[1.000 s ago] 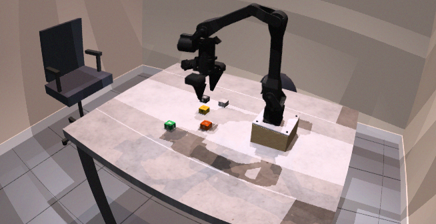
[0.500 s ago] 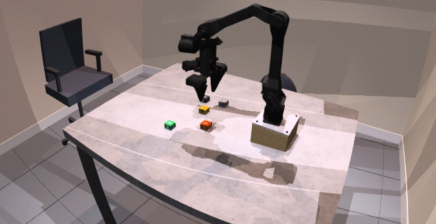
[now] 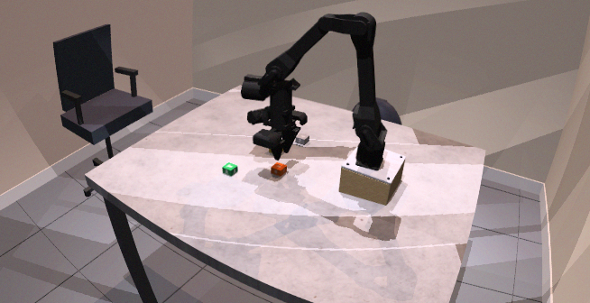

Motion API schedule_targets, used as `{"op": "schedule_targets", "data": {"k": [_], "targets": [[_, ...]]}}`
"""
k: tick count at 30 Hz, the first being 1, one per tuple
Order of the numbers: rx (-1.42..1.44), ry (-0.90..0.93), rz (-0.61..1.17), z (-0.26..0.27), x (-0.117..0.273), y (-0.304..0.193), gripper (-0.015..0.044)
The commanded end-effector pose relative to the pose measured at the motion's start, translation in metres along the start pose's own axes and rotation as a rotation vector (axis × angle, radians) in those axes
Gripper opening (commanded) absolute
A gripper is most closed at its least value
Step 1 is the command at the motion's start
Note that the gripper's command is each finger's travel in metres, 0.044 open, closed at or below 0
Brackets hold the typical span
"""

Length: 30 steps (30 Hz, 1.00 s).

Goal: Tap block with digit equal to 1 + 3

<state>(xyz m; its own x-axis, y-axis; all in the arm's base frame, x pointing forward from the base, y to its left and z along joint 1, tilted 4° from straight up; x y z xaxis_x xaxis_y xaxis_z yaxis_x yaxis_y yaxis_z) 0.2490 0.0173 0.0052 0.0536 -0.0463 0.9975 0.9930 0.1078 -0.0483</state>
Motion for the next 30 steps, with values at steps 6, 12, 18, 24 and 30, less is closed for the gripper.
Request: {"op": "schedule_targets", "data": {"k": [6, 12, 18, 24, 30], "targets": [[-0.003, 0.001, -0.021, 0.000, -0.004, 0.003, 0.0020], [-0.003, 0.001, -0.021, 0.000, -0.004, 0.003, 0.0020], [-0.003, 0.001, -0.021, 0.000, -0.011, 0.003, 0.0020], [-0.003, 0.001, -0.021, 0.000, -0.021, 0.003, 0.0020], [-0.003, 0.002, -0.021, 0.001, -0.030, 0.003, 0.0020]]}}
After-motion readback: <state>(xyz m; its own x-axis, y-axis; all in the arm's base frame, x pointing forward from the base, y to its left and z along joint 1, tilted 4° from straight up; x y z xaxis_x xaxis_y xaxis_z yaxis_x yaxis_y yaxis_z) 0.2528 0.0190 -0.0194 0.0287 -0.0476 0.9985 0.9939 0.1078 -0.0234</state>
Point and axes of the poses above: the point midway between the two fingers, 35 mm back from their tips, its own x axis back along the fingers, its own z axis across the jaws, y = z × x, the point moved 1 cm from there along x, back along the fingers, and after that the axes turned 13 degrees about x, right-handed, at the moved point
